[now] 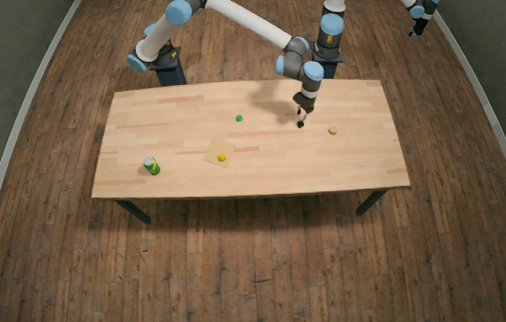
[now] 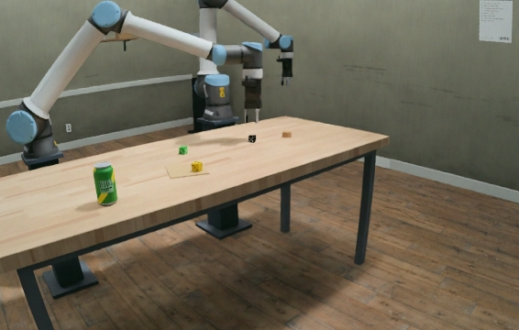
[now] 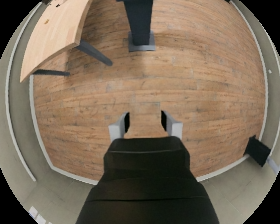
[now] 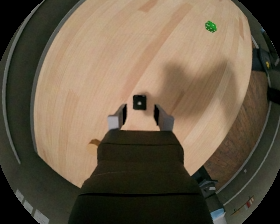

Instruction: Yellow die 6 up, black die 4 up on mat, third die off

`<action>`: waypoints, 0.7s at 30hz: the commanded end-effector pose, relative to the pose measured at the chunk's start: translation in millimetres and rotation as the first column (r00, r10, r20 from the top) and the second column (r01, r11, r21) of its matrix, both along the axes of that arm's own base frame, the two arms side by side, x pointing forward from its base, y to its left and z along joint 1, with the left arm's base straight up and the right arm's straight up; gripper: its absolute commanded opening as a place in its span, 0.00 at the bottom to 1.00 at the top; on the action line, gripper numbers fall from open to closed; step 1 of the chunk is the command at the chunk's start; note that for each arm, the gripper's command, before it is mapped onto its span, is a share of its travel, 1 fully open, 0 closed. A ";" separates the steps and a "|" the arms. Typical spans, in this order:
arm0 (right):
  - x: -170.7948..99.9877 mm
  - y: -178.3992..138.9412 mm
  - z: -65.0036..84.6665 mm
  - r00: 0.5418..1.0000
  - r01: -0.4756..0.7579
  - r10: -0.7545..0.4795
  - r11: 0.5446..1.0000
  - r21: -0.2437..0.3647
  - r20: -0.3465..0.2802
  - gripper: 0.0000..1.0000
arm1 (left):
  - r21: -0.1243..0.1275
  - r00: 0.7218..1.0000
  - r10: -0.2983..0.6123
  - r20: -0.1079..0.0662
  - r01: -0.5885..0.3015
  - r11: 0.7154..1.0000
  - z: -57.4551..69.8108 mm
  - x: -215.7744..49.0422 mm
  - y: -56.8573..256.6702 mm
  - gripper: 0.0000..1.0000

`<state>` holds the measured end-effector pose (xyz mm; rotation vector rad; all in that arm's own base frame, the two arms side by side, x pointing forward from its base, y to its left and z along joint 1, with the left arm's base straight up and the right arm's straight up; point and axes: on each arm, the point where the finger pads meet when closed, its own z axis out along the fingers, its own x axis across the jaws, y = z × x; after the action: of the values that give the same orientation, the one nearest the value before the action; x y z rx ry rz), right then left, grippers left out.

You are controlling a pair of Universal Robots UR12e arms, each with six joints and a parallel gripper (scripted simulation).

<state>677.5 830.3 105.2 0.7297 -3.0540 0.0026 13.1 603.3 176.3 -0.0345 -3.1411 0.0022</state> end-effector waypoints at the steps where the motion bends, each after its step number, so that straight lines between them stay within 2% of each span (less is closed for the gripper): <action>1: 0.4 0.6 2.0 1.000 0.000 0.000 1.000 0.002 0.001 0.87 | 0.002 1.000 0.000 0.000 0.000 1.000 0.8 0.2 0.6 1.00; 21: 0.4 0.7 -3.5 1.000 0.000 0.000 1.000 0.002 0.001 0.87 | 0.002 1.000 0.000 0.000 0.000 1.000 0.8 0.2 0.6 1.00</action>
<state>677.6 830.4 101.2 0.7292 -3.0539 0.0028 13.1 603.3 176.3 -0.0345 -3.1411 0.0022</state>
